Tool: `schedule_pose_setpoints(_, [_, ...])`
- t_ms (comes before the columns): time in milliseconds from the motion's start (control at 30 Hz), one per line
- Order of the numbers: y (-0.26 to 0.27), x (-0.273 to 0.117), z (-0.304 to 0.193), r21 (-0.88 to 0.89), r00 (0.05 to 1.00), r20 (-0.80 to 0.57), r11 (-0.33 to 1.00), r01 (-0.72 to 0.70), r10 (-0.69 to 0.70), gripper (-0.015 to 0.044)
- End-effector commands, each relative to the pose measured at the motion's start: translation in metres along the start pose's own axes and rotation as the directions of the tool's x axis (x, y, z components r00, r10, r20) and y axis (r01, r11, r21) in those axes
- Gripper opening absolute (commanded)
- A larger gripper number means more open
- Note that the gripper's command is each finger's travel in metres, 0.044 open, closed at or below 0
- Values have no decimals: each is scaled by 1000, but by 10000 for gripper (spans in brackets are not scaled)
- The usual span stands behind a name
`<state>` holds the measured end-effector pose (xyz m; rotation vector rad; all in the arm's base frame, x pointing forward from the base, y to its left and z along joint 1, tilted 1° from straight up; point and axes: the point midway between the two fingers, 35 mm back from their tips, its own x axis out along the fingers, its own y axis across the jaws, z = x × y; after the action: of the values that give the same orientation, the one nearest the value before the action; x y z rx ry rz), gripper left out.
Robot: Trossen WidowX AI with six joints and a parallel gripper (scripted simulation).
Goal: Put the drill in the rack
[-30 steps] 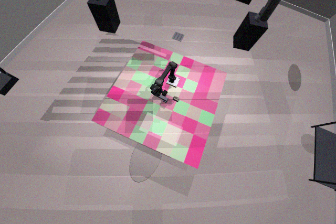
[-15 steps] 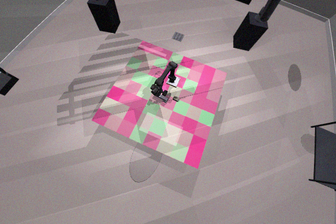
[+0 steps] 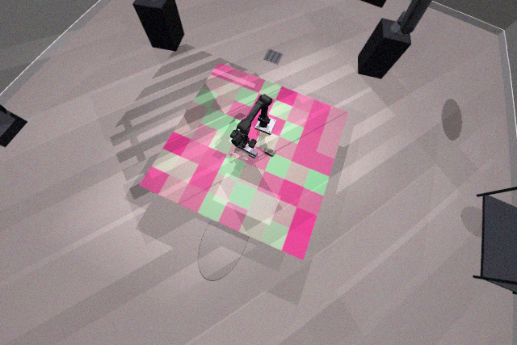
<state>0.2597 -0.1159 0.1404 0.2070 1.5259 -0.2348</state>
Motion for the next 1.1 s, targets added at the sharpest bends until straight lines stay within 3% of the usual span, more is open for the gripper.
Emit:
schedule_pose_setpoints(0, [-2,8,-2,-4,1000,-21,1000,3,-3,0])
schedule_pose_setpoints(1067, [-3,19,-7,-4,1000,-22,1000,4,-4,0])
